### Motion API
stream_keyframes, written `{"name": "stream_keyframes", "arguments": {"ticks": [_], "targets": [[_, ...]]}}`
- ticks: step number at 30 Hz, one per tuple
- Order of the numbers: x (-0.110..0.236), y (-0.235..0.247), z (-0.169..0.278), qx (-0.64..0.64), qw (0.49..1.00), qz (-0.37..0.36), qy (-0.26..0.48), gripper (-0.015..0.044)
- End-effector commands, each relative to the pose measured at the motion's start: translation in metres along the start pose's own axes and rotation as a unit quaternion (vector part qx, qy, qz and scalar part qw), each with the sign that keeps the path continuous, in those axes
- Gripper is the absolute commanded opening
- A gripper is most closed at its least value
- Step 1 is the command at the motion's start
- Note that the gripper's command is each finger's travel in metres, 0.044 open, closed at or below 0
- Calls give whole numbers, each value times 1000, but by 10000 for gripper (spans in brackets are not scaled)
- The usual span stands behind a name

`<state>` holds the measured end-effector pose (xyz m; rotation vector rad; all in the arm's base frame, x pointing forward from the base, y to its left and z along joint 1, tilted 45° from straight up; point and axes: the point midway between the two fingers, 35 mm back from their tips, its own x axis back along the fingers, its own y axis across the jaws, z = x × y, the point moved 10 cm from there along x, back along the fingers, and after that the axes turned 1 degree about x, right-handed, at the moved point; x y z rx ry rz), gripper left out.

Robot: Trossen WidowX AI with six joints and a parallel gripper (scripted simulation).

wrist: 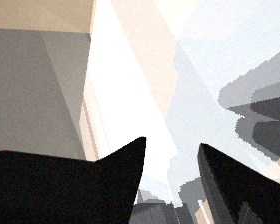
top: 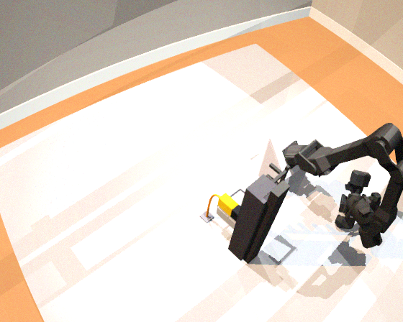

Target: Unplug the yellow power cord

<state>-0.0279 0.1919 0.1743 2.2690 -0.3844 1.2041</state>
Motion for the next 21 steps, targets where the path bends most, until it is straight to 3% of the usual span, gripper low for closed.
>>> {"name": "stream_keyframes", "arguments": {"ticks": [1, 11, 21], "targets": [[13, -6, 3, -24, 999, 37, -14, 160], [57, -37, 28, -226, 965, 115, -73, 160], [101, -58, 68, -424, 879, 172, -136, 160]]}}
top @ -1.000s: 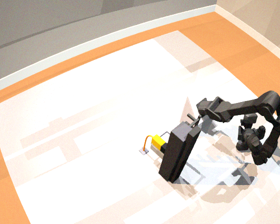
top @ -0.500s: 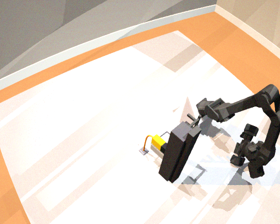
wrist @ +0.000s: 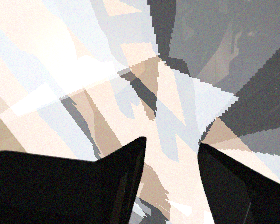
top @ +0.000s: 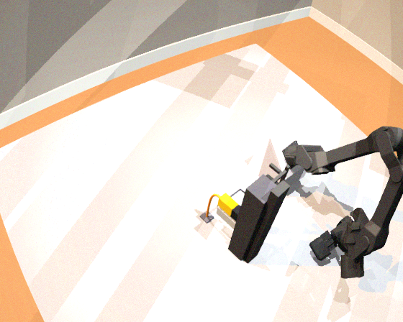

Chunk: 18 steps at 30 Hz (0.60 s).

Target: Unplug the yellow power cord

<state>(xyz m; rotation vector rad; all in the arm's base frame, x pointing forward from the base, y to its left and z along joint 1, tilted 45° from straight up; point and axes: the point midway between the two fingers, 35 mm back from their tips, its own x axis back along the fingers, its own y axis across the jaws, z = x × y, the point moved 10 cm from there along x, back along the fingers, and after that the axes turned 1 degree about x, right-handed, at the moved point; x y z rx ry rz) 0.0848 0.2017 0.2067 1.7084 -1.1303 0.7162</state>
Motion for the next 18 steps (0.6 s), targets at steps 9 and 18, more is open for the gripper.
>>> {"name": "stream_keyframes", "arguments": {"ticks": [9, 18], "targets": [[48, -77, 10, -241, 963, 93, -78, 160], [100, -145, 33, -365, 896, 199, -159, 160]]}}
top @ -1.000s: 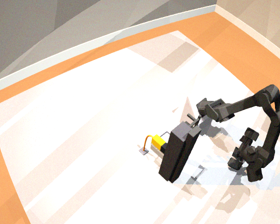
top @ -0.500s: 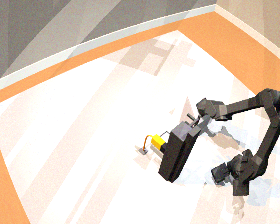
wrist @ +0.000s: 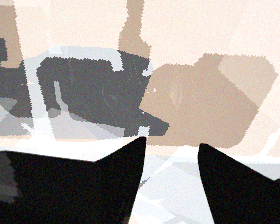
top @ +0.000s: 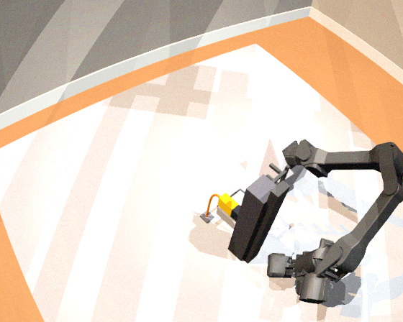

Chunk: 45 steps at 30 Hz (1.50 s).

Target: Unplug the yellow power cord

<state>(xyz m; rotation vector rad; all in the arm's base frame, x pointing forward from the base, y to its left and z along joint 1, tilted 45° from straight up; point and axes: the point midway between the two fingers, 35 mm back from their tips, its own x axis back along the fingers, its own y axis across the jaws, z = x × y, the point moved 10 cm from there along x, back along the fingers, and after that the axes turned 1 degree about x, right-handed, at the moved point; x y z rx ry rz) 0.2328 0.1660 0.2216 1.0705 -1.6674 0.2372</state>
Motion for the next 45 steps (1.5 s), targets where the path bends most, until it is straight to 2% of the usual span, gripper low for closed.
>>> {"name": "stream_keyframes", "arguments": {"ticks": [1, 11, 19, 22, 29, 31, 32, 36, 37, 45], "targets": [[8, -31, -11, -54, 997, 39, -31, 160], [48, -142, 5, -230, 962, 111, -93, 160], [88, -224, 50, -368, 904, 167, -142, 160], [96, -240, 72, -445, 869, 157, -147, 160], [100, -260, 128, -639, 754, 85, -130, 160], [95, -262, 146, -702, 702, 48, -109, 160], [92, -262, 158, -740, 665, 25, -94, 160], [79, -257, 214, -896, 434, -97, -13, 160], [78, -256, 221, -909, 401, -111, -2, 160], [78, -256, 223, -913, 390, -116, 2, 160]]}}
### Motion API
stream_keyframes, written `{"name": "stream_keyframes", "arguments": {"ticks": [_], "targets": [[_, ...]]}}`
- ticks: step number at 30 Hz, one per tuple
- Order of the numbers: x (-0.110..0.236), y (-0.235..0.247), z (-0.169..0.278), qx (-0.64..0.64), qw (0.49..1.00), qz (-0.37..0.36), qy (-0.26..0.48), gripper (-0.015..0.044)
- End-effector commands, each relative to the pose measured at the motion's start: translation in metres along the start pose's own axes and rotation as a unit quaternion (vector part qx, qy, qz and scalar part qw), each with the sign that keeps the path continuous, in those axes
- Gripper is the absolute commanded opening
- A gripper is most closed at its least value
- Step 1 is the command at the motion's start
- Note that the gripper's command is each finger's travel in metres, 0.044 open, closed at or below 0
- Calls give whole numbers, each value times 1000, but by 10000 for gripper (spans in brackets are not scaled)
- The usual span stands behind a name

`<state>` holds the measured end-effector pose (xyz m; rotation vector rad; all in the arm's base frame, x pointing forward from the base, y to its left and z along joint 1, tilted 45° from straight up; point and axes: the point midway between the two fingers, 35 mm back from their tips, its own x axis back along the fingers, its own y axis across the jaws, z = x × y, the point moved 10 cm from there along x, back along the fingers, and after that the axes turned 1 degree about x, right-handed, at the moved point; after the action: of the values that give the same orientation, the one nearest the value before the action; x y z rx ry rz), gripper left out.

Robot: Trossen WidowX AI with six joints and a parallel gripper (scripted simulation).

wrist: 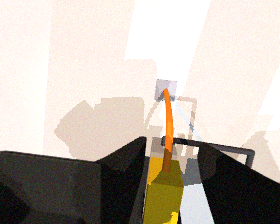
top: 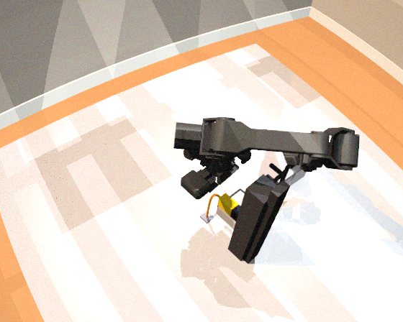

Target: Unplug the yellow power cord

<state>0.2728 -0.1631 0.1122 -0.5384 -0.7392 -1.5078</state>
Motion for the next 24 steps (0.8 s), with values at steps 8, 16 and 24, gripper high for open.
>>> {"name": "stream_keyframes", "arguments": {"ticks": [8, 16, 24], "targets": [[-1, 1, 6, -10, 1000, 1, 7, 160], [-1, 1, 19, -10, 1000, 1, 7, 160], [-1, 2, 32, -11, 1000, 1, 8, 160]]}}
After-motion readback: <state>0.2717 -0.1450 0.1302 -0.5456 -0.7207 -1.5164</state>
